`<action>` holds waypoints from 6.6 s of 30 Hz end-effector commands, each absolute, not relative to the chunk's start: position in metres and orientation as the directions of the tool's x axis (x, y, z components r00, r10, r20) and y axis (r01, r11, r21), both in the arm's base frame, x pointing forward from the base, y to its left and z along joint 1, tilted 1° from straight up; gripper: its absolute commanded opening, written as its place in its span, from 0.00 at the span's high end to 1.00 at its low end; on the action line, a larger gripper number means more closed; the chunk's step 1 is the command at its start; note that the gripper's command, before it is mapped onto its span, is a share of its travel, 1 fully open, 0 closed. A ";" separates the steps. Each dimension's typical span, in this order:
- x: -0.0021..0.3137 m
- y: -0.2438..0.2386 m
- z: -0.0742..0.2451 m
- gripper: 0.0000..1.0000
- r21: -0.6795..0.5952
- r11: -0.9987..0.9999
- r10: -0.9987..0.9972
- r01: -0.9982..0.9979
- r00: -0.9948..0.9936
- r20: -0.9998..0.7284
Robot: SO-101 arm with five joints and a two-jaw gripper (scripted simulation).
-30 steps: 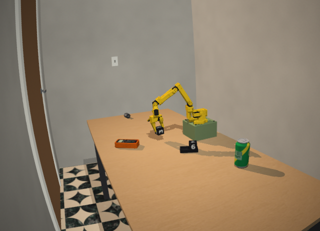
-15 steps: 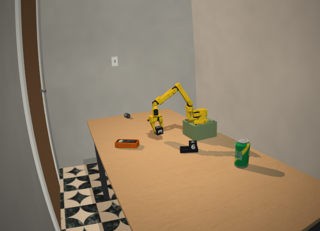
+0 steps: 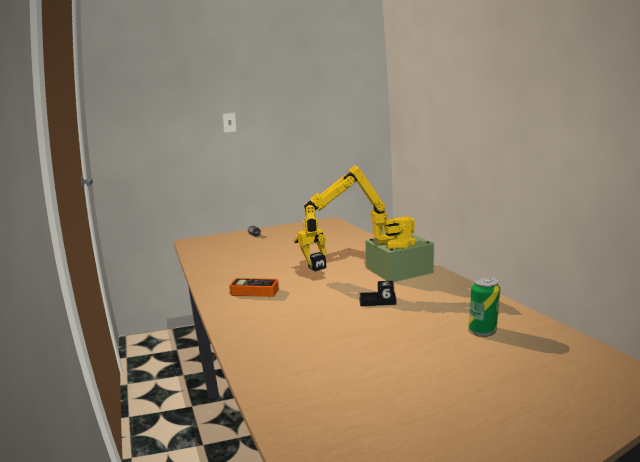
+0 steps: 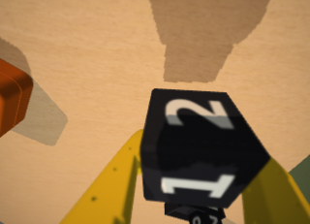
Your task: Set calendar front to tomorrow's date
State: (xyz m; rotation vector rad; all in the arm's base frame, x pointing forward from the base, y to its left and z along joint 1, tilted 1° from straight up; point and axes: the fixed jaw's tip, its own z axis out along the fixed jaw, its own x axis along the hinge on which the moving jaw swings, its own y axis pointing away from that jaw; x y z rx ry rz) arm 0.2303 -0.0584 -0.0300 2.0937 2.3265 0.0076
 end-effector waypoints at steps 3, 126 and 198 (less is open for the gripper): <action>0.231 -0.060 -0.035 1.00 0.016 0.102 0.995 0.995 -0.101 -0.006; 0.231 -0.060 -0.068 0.76 0.016 0.103 0.995 0.995 -0.103 -0.006; 0.231 -0.060 -0.008 0.64 0.016 0.102 0.995 0.995 -0.102 -0.006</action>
